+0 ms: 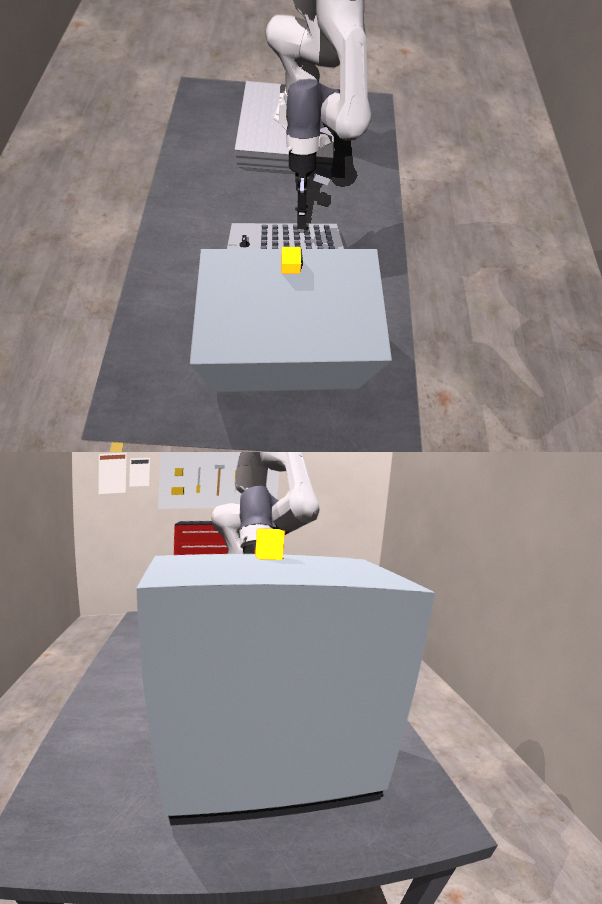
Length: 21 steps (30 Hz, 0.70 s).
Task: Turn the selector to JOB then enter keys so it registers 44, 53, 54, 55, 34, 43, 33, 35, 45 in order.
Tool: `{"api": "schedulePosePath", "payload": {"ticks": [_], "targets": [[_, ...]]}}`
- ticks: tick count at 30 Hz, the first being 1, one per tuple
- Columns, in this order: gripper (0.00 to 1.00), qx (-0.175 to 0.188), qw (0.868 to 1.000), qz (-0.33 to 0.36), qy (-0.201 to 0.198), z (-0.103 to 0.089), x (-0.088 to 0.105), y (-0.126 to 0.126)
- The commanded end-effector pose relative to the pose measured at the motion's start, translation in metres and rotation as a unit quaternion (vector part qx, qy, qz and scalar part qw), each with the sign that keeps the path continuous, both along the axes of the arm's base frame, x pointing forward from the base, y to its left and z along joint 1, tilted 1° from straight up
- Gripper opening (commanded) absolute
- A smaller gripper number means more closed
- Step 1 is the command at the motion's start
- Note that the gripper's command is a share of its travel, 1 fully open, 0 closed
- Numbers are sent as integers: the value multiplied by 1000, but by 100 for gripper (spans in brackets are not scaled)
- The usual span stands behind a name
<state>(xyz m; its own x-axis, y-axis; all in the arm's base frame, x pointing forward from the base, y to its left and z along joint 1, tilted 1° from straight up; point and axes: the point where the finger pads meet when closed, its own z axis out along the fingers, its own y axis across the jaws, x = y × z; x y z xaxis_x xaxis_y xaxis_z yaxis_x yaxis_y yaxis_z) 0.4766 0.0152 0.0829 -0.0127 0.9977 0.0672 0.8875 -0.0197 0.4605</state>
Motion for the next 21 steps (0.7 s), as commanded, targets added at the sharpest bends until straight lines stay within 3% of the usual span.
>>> {"api": "schedulePosePath", "payload": {"ticks": [1, 21], "targets": [[10, -26, 999, 19, -41, -6, 13, -11], [10, -26, 999, 19, -41, -22, 23, -10]]}}
